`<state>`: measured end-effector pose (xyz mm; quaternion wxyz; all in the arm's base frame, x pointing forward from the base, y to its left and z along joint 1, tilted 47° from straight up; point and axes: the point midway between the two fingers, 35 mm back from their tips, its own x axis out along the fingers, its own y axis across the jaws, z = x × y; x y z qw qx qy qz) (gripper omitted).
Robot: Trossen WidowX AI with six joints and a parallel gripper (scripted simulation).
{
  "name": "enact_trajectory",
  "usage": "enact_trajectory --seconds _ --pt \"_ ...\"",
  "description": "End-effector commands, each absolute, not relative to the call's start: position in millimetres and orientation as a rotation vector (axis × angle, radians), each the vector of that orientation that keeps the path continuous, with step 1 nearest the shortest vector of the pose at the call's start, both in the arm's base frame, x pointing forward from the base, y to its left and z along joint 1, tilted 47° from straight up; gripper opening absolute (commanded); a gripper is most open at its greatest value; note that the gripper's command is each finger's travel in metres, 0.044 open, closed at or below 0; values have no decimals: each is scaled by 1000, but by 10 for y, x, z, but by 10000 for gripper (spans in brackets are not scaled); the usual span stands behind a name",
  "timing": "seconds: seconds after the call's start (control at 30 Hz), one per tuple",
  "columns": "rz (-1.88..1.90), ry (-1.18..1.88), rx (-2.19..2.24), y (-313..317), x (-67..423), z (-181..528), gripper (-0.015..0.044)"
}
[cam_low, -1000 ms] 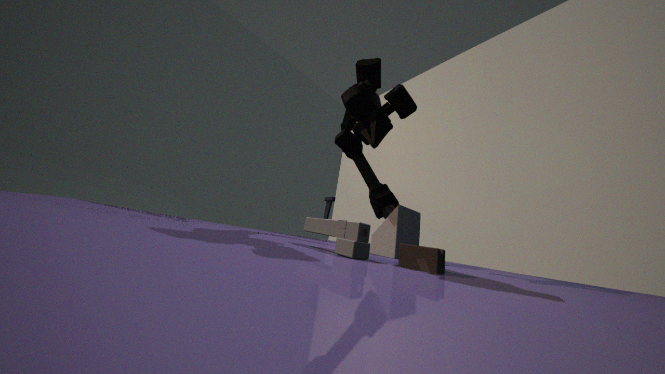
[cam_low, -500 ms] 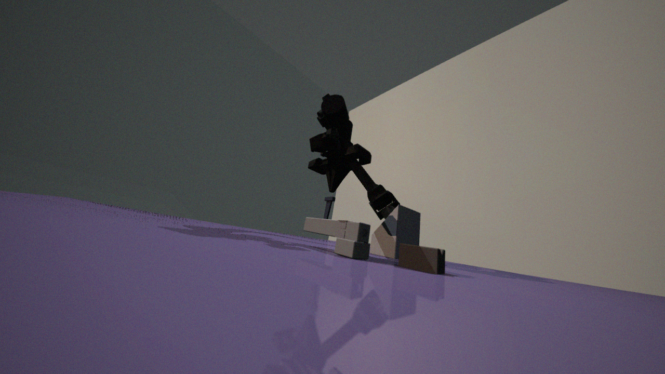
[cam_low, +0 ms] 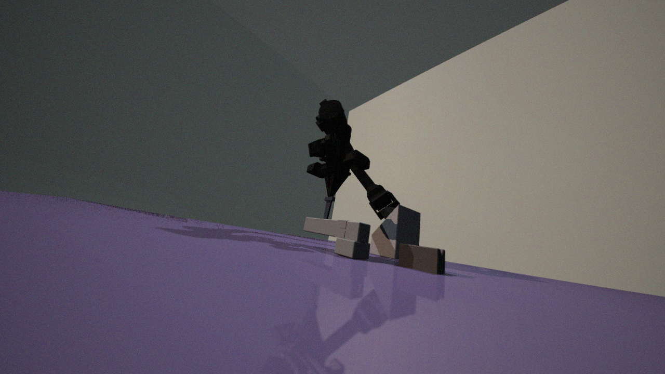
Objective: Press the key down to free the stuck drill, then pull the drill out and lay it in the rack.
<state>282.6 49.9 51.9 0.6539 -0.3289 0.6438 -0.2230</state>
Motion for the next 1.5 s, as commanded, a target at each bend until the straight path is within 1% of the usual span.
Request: enact_trajectory --seconds 0.0,1.47 --pt "-508 1461 -751 473 2826 502 0" --pt "-508 1461 -752 369 2792 391 0"
